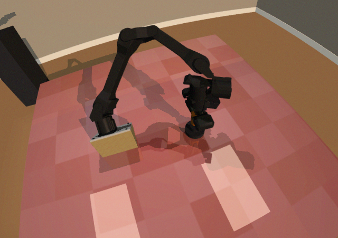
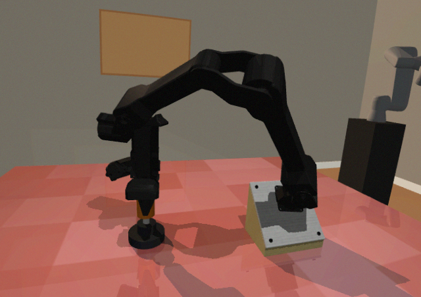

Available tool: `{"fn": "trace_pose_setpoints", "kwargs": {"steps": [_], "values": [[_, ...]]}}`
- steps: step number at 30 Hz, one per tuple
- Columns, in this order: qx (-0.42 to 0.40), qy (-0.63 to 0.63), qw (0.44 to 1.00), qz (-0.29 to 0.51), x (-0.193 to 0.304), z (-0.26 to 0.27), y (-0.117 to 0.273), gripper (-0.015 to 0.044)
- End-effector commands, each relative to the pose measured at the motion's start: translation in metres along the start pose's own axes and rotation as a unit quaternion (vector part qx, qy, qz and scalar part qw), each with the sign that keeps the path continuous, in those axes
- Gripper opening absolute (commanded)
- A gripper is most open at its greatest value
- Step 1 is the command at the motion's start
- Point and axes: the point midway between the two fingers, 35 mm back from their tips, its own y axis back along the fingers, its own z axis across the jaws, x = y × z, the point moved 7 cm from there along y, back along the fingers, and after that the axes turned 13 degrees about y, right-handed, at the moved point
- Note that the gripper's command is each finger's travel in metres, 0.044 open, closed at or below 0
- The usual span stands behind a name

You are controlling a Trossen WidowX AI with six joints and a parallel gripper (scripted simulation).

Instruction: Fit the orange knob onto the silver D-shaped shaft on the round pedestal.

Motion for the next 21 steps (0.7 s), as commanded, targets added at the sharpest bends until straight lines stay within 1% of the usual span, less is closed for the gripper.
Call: {"fn": "trace_pose_setpoints", "kwargs": {"steps": [1,21], "values": [[-0.001,0.005,1.000,-0.001,0.0009,-0.0005,-0.0013,0.0000],[-0.001,0.005,1.000,-0.001,0.0008,0.0004,-0.0032,0.0000]]}}
